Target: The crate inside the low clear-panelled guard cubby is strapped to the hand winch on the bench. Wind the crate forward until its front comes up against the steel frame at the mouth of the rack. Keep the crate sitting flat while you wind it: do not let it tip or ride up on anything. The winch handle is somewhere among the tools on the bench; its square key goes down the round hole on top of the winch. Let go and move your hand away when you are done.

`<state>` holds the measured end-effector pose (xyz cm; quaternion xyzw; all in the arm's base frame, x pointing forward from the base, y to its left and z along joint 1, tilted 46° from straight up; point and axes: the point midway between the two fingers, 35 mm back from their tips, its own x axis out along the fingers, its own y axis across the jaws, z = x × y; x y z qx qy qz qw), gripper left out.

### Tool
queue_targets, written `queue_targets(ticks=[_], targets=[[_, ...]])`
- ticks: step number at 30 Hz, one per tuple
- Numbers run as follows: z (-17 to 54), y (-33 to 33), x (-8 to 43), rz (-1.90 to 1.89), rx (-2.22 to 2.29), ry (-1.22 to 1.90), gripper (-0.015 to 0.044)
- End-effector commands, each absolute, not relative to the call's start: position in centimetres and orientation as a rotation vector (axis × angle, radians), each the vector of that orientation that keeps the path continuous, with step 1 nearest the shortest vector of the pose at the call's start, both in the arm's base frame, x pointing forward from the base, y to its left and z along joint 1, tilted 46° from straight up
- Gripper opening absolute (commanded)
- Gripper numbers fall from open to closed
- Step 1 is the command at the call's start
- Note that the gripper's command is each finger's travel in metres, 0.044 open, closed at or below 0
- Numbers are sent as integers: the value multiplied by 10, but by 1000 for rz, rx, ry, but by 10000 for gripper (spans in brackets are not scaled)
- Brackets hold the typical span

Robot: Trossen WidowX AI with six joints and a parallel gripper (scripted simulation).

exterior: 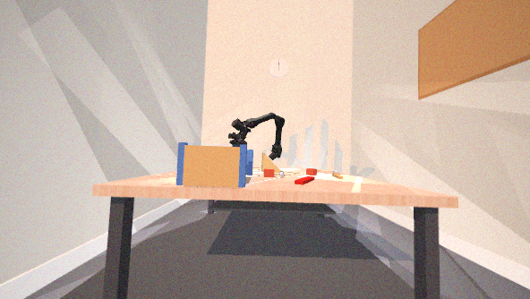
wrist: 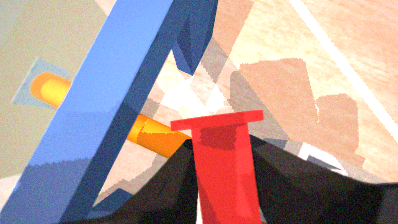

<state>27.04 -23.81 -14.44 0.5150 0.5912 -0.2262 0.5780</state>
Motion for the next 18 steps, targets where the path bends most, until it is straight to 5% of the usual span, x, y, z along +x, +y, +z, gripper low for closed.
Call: queue_targets(ticks=[1, 18], targets=[[-138, -224, 271, -508, 1229, 1395, 0], [-120, -206, 266, -508, 1231, 1397, 0]])
